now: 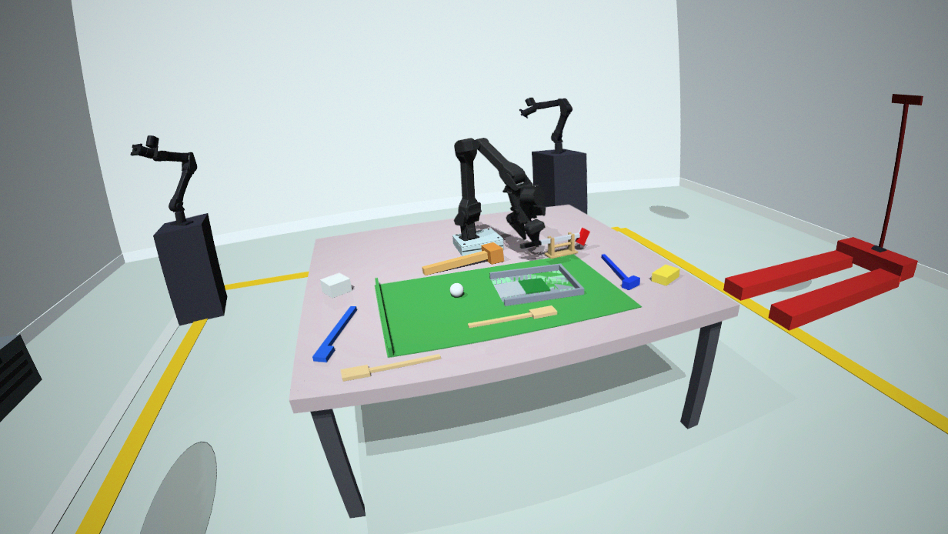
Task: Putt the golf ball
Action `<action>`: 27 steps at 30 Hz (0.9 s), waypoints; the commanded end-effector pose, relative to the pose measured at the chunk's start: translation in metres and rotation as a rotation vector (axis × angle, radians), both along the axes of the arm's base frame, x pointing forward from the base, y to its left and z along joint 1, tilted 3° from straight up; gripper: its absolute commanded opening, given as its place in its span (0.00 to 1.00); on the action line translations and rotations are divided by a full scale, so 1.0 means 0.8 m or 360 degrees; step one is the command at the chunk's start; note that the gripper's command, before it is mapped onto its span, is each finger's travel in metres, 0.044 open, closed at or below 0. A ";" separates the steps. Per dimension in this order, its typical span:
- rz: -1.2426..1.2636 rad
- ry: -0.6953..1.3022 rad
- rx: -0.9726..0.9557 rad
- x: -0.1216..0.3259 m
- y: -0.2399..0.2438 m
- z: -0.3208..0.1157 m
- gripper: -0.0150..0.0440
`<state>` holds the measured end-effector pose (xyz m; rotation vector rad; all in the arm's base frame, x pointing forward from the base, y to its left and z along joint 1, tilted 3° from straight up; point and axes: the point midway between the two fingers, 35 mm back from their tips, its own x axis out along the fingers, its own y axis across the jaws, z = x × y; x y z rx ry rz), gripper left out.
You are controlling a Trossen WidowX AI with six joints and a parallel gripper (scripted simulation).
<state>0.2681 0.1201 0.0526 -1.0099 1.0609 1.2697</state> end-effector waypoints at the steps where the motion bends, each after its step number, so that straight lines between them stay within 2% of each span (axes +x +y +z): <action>1: 0.0009 0.0020 0.0001 -0.004 -0.001 -0.021 1.00; 25: 0.0009 0.0020 0.0001 -0.005 -0.002 -0.050 1.00; 27: 0.0000 0.0015 -0.0005 -0.003 -0.002 -0.046 0.91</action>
